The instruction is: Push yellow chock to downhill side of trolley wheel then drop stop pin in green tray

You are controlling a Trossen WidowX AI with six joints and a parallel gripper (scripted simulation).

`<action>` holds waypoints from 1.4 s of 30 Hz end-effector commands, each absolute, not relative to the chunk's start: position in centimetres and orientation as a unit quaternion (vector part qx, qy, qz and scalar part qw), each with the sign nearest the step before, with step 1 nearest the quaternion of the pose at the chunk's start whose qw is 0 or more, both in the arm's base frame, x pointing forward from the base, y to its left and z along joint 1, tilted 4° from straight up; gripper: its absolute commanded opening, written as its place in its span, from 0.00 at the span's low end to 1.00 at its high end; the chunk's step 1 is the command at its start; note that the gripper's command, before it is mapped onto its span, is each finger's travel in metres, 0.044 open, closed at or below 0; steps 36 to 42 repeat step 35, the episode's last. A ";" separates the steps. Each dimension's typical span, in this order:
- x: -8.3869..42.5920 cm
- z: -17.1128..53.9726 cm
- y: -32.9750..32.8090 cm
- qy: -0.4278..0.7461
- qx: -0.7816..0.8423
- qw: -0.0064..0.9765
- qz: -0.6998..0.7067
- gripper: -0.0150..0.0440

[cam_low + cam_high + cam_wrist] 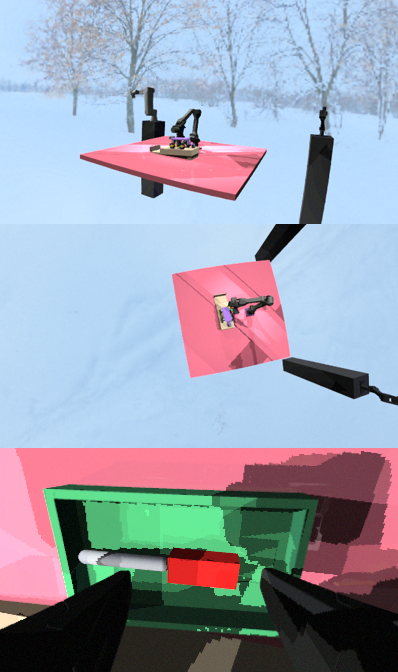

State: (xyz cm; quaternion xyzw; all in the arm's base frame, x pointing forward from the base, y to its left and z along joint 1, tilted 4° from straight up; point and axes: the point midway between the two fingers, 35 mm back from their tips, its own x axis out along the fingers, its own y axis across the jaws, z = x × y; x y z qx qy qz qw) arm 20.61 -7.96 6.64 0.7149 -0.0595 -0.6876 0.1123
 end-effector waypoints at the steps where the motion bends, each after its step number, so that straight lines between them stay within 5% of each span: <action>1: 20.6 6.7 -8.0 -0.059 0.715 0.112 -0.687 0.83; 12: 20.3 9.2 -7.7 -0.062 0.715 0.113 -0.688 0.83; 16: 20.3 10.2 -7.5 -0.062 0.715 0.113 -0.688 1.00; 42: 20.3 15.4 -7.3 -0.062 0.715 0.113 -0.688 1.00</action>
